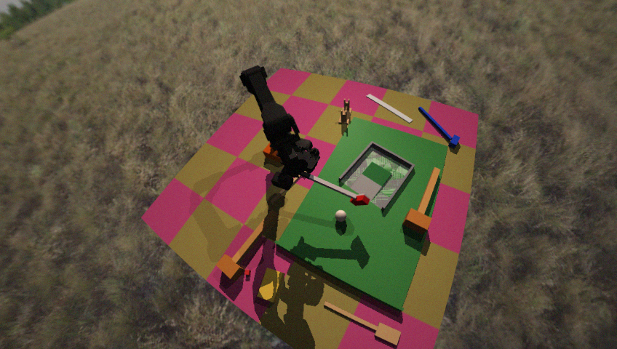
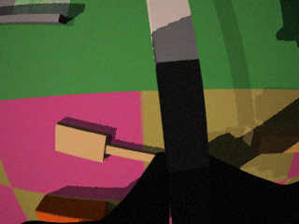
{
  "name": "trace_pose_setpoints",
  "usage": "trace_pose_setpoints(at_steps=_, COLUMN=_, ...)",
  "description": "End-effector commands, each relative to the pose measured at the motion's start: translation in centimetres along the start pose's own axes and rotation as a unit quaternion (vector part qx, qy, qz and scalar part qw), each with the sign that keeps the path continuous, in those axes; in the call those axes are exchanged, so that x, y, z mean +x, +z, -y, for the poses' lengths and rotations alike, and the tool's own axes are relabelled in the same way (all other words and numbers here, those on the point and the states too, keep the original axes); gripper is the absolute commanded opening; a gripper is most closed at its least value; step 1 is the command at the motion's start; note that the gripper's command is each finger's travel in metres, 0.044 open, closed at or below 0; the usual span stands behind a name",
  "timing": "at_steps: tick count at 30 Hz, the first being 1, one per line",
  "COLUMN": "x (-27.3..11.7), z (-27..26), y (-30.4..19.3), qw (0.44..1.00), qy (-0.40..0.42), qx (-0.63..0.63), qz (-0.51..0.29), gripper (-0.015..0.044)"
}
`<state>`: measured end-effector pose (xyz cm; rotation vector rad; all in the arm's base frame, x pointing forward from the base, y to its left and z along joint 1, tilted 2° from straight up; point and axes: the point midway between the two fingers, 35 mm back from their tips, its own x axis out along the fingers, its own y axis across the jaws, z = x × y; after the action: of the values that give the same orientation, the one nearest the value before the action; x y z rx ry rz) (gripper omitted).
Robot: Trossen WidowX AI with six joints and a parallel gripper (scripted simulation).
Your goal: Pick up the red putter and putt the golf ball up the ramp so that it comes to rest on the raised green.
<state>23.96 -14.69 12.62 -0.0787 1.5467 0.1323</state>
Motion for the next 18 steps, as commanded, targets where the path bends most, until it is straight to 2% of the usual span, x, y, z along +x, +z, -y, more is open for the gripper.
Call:
trace_pose_setpoints(at_steps=1, x=-0.4, z=1.8, y=-1.4, qw=0.999, qy=-0.008, qx=0.05, qz=-0.004, gripper=0.0)
trace_pose_setpoints(at_steps=9, x=-0.8, z=4.6, y=-4.6, qw=0.989, qy=-0.017, qx=0.144, qz=-0.019, gripper=0.0)
trace_pose_setpoints(at_steps=18, x=0.0, z=4.9, y=-4.9, qw=0.988, qy=-0.017, qx=0.152, qz=-0.02, gripper=0.0)
